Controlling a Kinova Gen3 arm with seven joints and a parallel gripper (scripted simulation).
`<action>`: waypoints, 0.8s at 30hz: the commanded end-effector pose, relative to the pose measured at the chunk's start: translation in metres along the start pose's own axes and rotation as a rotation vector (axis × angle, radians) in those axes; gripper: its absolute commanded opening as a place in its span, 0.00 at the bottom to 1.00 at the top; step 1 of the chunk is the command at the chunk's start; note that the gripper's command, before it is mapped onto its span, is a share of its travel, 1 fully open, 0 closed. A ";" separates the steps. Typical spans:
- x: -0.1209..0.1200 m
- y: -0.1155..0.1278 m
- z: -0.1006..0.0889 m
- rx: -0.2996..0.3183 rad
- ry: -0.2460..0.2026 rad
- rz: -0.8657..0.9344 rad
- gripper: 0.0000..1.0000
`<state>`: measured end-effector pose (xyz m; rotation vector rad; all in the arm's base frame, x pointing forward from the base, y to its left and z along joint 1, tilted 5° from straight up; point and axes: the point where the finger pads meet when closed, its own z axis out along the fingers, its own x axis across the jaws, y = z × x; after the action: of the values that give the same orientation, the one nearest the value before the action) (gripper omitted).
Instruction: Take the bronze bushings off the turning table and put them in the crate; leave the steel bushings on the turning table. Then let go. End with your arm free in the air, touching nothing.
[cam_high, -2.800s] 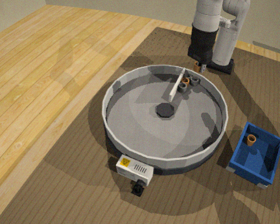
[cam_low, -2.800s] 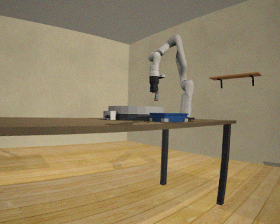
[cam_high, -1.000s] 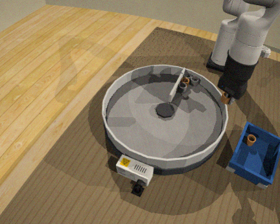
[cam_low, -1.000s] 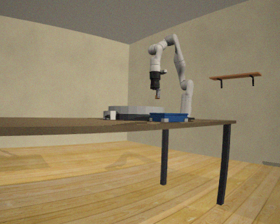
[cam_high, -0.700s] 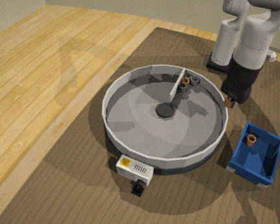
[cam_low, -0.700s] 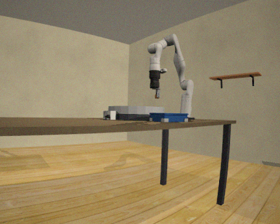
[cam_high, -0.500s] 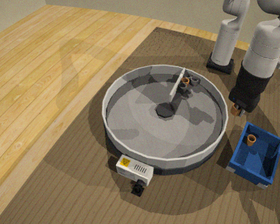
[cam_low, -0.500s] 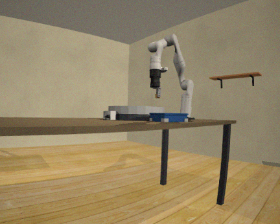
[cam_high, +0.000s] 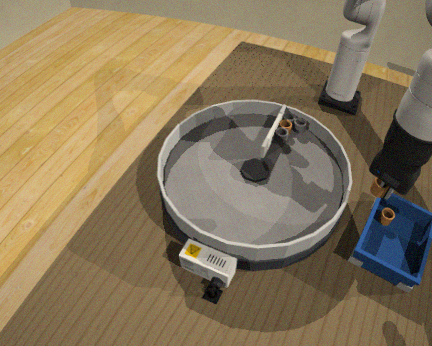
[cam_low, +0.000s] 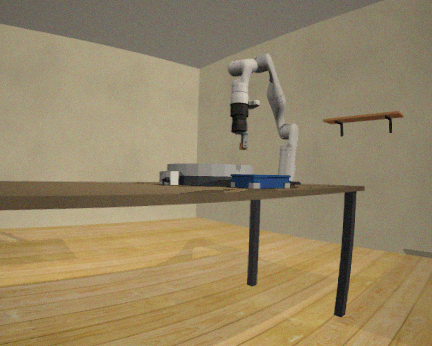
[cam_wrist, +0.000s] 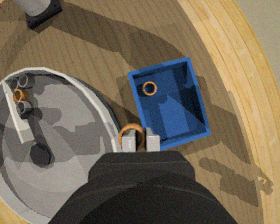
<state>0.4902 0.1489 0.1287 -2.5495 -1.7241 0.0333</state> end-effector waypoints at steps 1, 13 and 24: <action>0.007 -0.003 0.007 0.009 -0.003 -0.012 0.00; 0.048 0.012 0.006 0.008 -0.003 -0.012 0.00; 0.058 0.015 0.006 0.008 -0.003 -0.012 0.00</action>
<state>0.5253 0.1967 0.1227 -2.5357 -1.7354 0.0434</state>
